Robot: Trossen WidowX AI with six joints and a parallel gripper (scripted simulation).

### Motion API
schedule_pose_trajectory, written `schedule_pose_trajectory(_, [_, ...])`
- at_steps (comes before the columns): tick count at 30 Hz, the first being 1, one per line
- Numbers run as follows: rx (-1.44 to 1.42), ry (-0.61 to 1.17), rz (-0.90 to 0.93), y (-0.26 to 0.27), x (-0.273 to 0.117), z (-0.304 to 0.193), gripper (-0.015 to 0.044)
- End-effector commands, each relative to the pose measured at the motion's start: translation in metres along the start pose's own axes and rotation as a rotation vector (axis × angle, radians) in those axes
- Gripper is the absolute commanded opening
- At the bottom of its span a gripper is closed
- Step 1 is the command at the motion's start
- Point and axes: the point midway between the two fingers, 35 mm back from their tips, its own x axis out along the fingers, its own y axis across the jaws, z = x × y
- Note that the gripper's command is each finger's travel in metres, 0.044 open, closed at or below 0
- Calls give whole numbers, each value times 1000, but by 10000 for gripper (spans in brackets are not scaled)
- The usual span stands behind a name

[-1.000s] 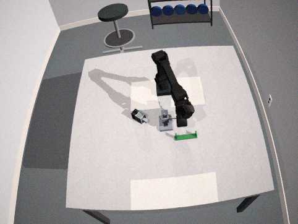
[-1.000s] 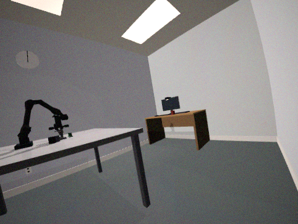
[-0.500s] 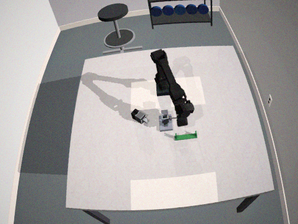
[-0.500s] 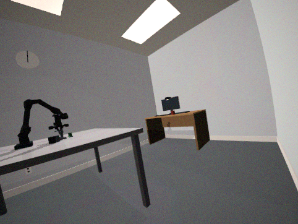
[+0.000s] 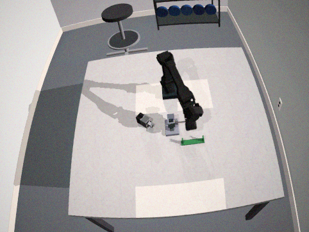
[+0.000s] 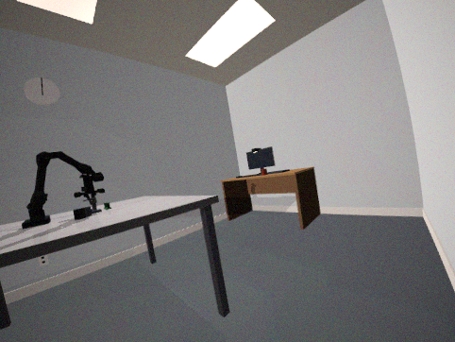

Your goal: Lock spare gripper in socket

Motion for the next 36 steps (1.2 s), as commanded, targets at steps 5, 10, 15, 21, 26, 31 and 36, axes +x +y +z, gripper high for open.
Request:
schedule_pose_trajectory(5, [3,-3,0,0,1,7,0])
schedule_pose_trajectory(10, [3,-2,0,0,1,11,0])
schedule_pose_trajectory(15, [4,-2,0,0,1,15,0])
schedule_pose_trajectory(21, [4,-1,0,0,2,20,0])
schedule_pose_trajectory(26, [4,0,1,0,3,24,0])
schedule_pose_trajectory(31, [4,0,1,0,3,29,0])
schedule_pose_trajectory(36, [4,1,1,0,3,33,0])
